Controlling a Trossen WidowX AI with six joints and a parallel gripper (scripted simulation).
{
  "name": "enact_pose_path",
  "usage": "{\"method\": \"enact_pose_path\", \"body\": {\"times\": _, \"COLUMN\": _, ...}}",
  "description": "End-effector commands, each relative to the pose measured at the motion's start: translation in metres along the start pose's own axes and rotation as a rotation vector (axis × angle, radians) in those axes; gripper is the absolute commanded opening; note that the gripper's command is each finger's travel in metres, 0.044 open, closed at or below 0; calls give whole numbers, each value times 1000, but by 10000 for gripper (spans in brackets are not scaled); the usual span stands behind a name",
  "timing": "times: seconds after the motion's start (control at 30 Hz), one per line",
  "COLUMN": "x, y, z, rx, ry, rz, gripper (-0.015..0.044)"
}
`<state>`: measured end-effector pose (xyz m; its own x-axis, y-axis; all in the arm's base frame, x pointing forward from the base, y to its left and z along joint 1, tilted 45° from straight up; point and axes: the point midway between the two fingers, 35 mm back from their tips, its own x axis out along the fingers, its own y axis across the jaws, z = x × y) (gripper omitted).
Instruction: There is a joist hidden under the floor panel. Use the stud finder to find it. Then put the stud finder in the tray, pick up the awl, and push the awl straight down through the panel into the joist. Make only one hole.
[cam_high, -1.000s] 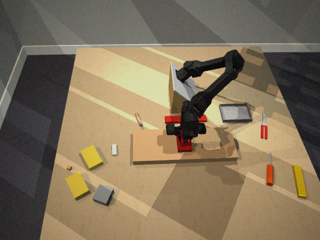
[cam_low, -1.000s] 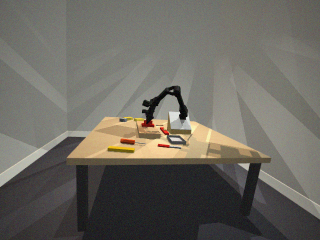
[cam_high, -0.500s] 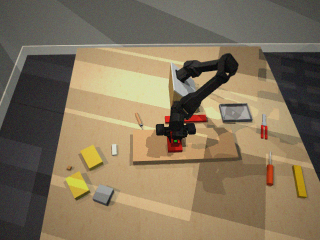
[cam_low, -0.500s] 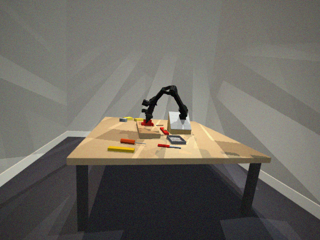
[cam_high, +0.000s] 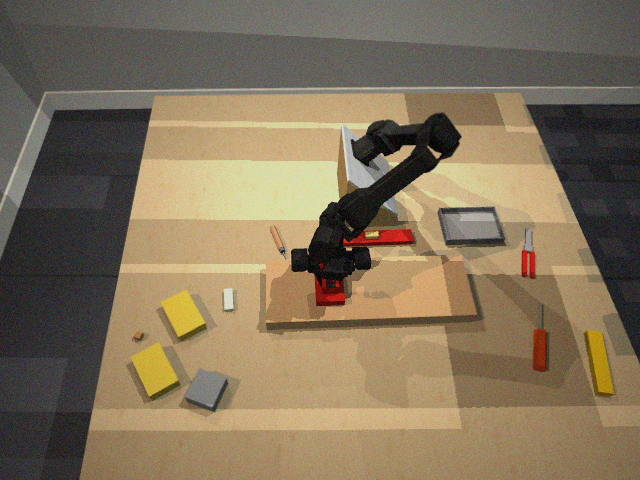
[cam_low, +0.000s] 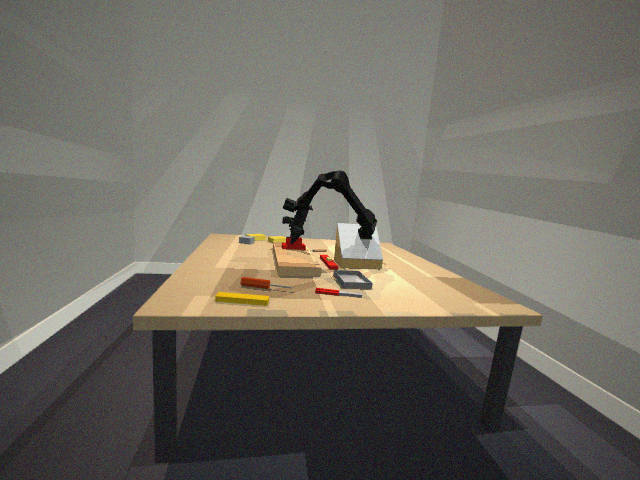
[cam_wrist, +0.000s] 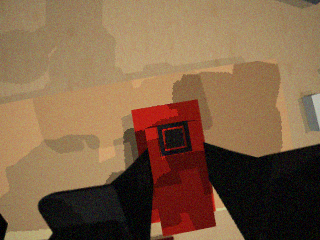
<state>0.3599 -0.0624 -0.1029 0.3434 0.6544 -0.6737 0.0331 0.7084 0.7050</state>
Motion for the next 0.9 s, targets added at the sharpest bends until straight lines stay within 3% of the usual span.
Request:
{"method": "enact_pose_path", "body": {"times": 0.0, "x": 1, "y": -17, "z": 0, "rx": -3, "ry": 3, "rz": -6, "gripper": 0}}
{"method": "enact_pose_path", "body": {"times": 0.87, "x": -1, "y": -99, "z": 1, "rx": -6, "ry": 1, "rz": -11, "gripper": 0}}
